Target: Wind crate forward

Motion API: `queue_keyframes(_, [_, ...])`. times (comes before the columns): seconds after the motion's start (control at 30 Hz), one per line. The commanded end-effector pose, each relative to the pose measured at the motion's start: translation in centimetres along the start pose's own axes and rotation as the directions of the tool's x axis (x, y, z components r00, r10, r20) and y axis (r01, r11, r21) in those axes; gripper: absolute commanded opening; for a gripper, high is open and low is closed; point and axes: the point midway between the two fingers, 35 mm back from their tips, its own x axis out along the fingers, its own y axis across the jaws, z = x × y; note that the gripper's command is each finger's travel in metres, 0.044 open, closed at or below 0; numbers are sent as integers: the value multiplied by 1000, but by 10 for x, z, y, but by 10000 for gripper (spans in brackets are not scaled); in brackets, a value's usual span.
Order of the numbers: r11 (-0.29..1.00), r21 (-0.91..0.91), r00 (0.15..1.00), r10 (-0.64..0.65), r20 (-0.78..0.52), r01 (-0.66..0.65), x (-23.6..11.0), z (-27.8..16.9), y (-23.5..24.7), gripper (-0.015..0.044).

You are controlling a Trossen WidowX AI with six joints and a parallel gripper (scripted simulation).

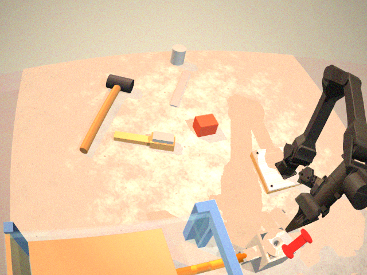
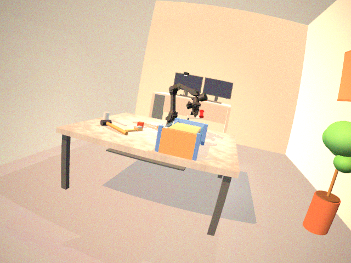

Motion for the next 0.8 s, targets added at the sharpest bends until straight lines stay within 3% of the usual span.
queue_keyframes(0.0, [997,6,997,72,2,-72,0,1,0,0])
queue_keyframes(0.77, [902,6,902,431,-8,-431,0,2,0,0])
